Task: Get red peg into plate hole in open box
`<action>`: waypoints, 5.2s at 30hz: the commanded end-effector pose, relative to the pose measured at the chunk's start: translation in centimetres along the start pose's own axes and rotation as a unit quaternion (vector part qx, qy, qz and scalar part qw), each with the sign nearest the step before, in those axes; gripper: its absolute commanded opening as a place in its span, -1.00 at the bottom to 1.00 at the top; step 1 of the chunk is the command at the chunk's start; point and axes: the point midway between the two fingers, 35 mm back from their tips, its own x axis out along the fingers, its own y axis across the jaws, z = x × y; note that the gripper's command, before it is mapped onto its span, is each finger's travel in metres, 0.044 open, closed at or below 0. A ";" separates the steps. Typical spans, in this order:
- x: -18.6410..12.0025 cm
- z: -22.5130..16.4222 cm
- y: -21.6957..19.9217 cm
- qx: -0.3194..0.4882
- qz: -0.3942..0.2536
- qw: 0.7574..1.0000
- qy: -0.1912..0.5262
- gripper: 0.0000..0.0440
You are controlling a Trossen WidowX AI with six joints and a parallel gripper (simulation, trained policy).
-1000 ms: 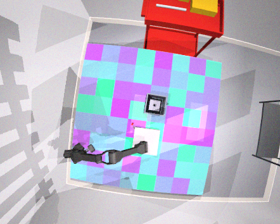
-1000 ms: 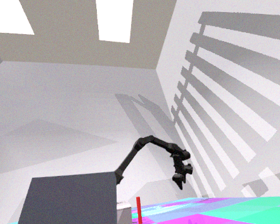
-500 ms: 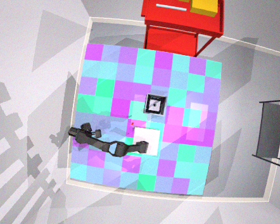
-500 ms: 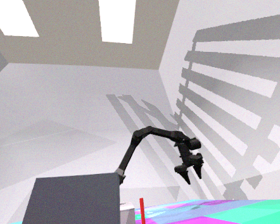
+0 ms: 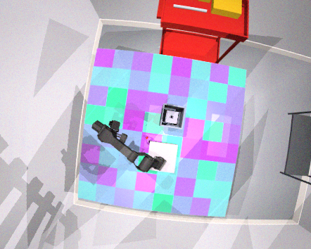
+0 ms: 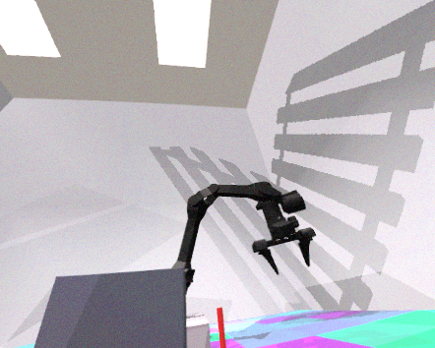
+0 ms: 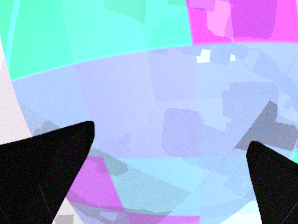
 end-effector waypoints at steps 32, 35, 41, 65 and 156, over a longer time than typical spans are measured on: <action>0.5 5.7 -19.9 0.391 -0.096 0.915 0.035 1.00; 1.3 5.4 -20.5 0.403 -0.098 0.909 0.041 0.99; 2.8 4.9 -21.4 0.424 -0.100 0.899 0.050 0.97; 8.0 5.1 -22.3 0.468 -0.082 0.878 0.057 -0.03; -9.3 19.3 -30.2 0.526 0.065 0.845 -0.076 -1.00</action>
